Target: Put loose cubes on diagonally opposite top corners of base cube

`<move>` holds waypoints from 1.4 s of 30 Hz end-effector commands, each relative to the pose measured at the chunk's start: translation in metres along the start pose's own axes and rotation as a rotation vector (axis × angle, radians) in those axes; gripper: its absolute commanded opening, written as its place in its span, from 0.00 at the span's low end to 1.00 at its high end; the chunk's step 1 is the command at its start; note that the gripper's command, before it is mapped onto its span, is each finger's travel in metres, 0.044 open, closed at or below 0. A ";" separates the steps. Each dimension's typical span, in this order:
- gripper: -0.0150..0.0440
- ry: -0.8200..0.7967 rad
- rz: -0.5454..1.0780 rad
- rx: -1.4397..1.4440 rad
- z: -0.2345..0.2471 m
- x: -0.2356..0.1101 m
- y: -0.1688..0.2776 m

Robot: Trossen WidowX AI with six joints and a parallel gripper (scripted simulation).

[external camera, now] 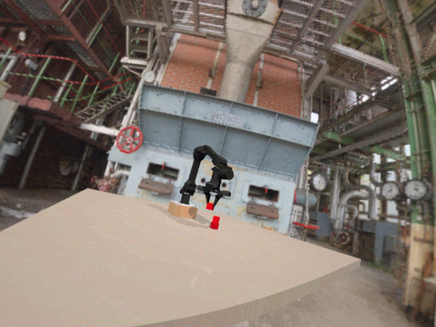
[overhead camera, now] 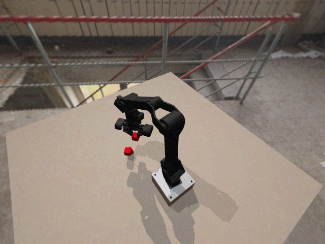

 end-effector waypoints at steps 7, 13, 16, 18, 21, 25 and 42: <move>0.43 -0.004 0.002 -0.112 0.031 0.005 0.013; 0.43 -0.005 0.002 -0.138 0.038 0.007 0.017; 0.43 -0.004 -0.001 -0.142 0.039 0.014 0.017; 0.43 -0.002 -0.003 -0.146 0.039 0.020 0.018; 0.43 0.000 -0.006 -0.151 0.038 0.029 0.019; 0.43 0.001 -0.009 -0.156 0.038 0.037 0.019; 0.43 -0.002 -0.003 -0.144 0.039 0.054 0.018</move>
Point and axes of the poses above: the point midway between the two fingers, 35 mm back from their tips, its own x axis out along the fingers, its own z axis across the jaws, y = z × x, the point moved 7 cm from there along -x, back along the fingers, and after that the axes turned 6 degrees about -x, right-handed, at the moved point
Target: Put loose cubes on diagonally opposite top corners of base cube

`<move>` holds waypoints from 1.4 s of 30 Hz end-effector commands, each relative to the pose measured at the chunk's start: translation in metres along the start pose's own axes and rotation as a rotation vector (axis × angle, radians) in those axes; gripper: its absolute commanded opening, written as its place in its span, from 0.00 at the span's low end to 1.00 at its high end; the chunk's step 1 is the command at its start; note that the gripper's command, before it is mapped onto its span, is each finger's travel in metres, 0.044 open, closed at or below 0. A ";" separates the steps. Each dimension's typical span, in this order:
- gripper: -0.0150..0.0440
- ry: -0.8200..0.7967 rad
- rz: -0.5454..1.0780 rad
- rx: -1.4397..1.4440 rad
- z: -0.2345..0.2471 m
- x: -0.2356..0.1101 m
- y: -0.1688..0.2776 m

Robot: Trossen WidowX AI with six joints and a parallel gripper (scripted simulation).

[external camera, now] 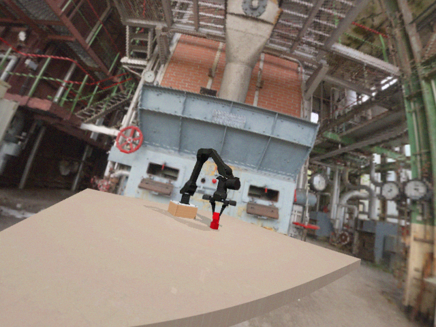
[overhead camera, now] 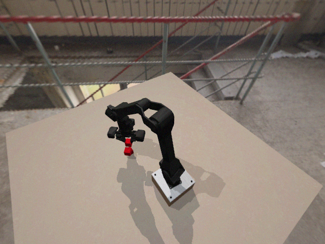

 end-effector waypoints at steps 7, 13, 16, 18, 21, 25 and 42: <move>0.43 0.003 0.012 0.011 -0.001 0.022 0.000; 0.43 0.003 0.012 0.011 -0.001 0.022 0.000; 0.43 0.003 0.012 0.011 -0.001 0.023 0.000; 0.43 0.003 0.012 0.011 -0.001 0.024 0.000; 0.43 0.003 0.012 0.011 -0.001 0.024 0.000; 0.43 0.003 0.012 0.011 -0.001 0.024 0.000; 0.60 0.006 0.009 0.007 -0.001 0.018 -0.001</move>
Point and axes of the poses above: the point midway between the two fingers, 35 mm back from their tips, its own x axis out along the fingers, its own z axis across the jaws, y = z × x, the point moved 7 cm from there along -x, back along the fingers, and after that the axes turned 6 degrees about -x, right-handed, at the moved point
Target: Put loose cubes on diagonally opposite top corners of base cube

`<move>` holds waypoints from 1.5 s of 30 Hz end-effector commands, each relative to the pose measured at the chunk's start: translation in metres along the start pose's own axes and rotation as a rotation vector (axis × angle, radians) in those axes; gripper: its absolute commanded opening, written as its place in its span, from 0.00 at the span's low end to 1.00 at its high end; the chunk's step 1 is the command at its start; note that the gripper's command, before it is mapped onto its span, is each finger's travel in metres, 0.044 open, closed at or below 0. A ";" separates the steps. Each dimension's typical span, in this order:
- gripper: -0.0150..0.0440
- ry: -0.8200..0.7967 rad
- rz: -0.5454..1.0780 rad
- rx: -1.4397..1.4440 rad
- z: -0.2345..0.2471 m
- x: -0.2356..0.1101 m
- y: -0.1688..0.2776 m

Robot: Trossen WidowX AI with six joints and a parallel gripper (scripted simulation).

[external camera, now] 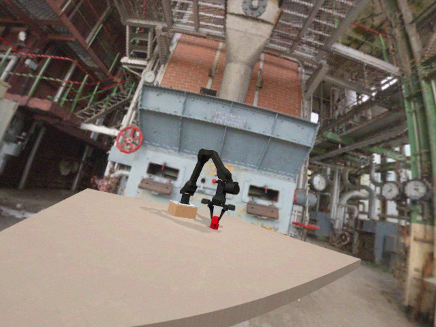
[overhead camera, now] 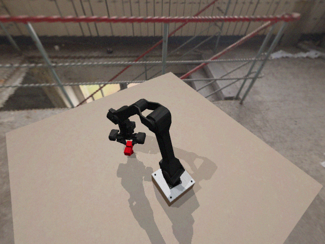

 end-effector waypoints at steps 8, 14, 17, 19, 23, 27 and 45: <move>0.60 -0.001 -0.001 0.000 0.000 -0.017 0.000; 0.60 -0.001 -0.001 0.000 0.000 -0.025 0.000; 0.60 -0.001 -0.001 0.000 0.000 -0.029 0.000; 0.60 -0.001 -0.001 0.000 0.000 -0.032 0.000; 0.60 -0.001 -0.001 0.000 0.000 -0.038 0.000; 0.60 -0.001 -0.001 0.000 0.000 -0.043 0.000; 0.60 -0.001 -0.001 0.000 0.000 -0.063 0.000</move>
Point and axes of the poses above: the point midway between the two fingers, 35 mm back from their tips, its own x axis out along the fingers, its own z axis across the jaws, y = z × x, the point moved 7 cm from there along -x, back along the fingers, and after that the axes turned 6 degrees about -x, right-handed, at the moved point
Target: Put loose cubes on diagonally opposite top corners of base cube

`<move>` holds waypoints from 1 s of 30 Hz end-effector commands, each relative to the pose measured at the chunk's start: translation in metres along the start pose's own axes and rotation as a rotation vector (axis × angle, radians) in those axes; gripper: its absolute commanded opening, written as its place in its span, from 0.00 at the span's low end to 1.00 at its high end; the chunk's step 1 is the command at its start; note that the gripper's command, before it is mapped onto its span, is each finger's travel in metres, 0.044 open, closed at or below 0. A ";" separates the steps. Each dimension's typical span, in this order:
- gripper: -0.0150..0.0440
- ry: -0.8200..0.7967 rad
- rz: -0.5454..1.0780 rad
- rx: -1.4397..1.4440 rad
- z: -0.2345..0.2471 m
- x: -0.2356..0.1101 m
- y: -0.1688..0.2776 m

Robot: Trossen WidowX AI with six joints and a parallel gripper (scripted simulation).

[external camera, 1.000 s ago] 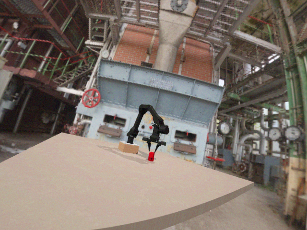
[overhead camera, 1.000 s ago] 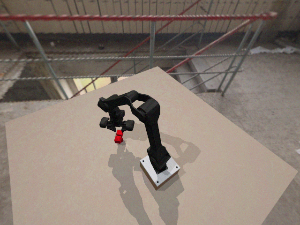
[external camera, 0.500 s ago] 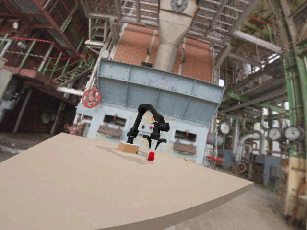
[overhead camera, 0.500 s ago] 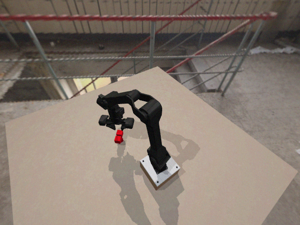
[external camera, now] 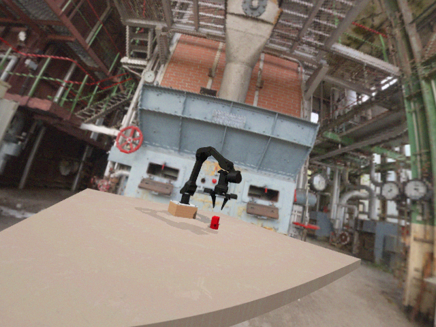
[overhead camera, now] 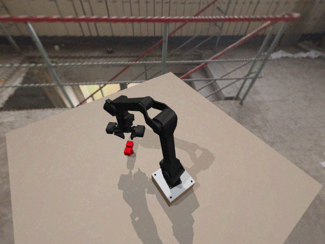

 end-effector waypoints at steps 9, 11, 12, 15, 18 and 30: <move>0.93 -0.001 -0.001 0.000 0.000 -0.012 0.000; 0.93 -0.001 -0.001 0.000 0.000 -0.014 0.000; 0.93 -0.001 -0.001 0.000 0.000 -0.014 0.000; 0.93 0.000 0.002 0.000 0.006 -0.011 0.007; 0.93 -0.003 0.006 0.000 0.030 -0.013 0.041; 0.93 -0.006 0.015 0.000 0.066 -0.016 0.130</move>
Point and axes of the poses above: the point midway between the two fingers, 35 mm back from their tips, its own x axis out along the fingers, its own z axis across the jaws, y = z × x, the point moved 7 cm from there along -x, back along the fingers, and after that the axes turned 6 degrees about -x, right-handed, at the moved point
